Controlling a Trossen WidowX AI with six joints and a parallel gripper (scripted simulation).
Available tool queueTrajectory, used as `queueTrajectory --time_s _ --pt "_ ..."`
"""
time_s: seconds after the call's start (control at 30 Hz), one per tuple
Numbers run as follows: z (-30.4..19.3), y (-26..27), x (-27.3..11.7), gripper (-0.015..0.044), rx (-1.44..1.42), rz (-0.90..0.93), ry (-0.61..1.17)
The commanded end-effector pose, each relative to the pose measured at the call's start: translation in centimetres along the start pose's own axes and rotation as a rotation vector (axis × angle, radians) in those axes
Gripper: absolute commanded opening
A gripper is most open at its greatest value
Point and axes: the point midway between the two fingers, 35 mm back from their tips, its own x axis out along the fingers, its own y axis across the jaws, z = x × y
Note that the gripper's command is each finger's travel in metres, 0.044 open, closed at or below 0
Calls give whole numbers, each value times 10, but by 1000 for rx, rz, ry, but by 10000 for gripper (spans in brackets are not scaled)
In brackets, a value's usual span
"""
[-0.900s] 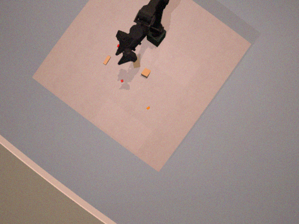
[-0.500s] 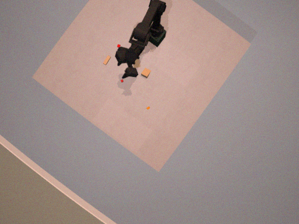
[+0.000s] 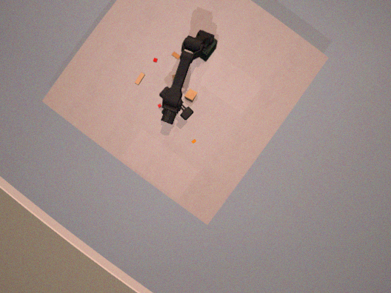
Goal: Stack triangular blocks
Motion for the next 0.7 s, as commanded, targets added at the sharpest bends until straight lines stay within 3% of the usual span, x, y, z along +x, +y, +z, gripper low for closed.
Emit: queueTrajectory --time_s 0.0,0.1,0.67 --pt "-29 11 60 440 -140 10 330" --pt "-40 13 76 440 -175 21 431" --pt "-44 13 91 440 -195 13 437"
